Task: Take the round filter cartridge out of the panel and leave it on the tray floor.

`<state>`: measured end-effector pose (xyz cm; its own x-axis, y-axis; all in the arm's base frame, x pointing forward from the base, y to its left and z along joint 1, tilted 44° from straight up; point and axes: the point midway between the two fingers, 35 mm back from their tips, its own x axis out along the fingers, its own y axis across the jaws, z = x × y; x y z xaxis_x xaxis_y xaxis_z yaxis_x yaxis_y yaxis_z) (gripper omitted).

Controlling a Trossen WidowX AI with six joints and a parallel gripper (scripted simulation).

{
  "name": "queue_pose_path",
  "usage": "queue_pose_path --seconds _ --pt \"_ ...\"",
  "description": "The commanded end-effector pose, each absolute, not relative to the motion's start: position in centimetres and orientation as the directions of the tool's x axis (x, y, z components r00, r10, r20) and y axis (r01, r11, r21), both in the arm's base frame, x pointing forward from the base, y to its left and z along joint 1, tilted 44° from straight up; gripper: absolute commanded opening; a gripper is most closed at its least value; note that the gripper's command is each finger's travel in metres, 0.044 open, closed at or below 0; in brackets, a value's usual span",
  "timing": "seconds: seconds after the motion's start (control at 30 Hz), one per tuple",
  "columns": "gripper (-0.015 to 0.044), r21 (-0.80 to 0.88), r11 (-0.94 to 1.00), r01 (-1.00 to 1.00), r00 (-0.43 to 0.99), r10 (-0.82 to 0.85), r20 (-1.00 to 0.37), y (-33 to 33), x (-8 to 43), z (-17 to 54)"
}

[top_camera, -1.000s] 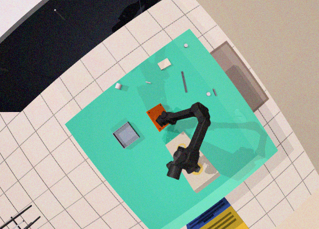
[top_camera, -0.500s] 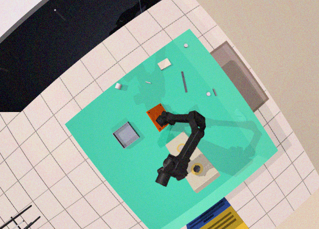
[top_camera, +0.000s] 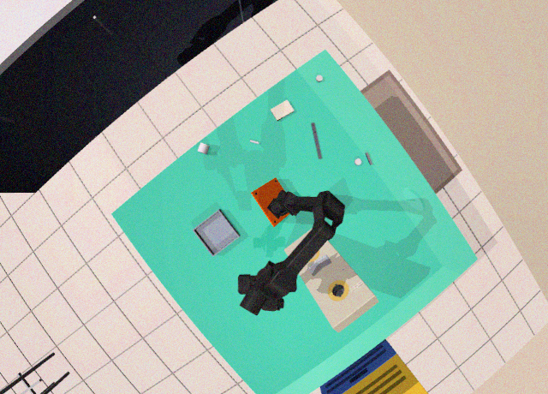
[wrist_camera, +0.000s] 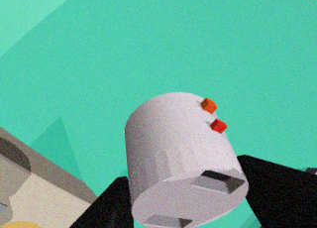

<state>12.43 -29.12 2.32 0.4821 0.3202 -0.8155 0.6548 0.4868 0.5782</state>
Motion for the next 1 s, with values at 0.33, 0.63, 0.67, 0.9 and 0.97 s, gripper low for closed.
queue_pose_path --seconds 0.33,0.63,0.67,0.9,0.97 --pt "0.0000 0.334 0.136 0.933 0.304 0.202 -0.931 -31.5 5.2 -3.1" --pt "0.0000 0.274 0.068 0.959 0.257 0.192 -0.947 -30.8 2.6 -5.5" --pt "0.0000 0.257 0.048 0.965 0.244 0.189 -0.951 -30.5 1.8 -6.1" --pt "0.0000 0.132 -0.093 0.987 0.147 0.187 -0.971 -28.0 -3.0 -10.1" --pt "0.0000 0.095 -0.134 0.986 0.120 0.191 -0.974 -27.0 -4.2 -11.2"
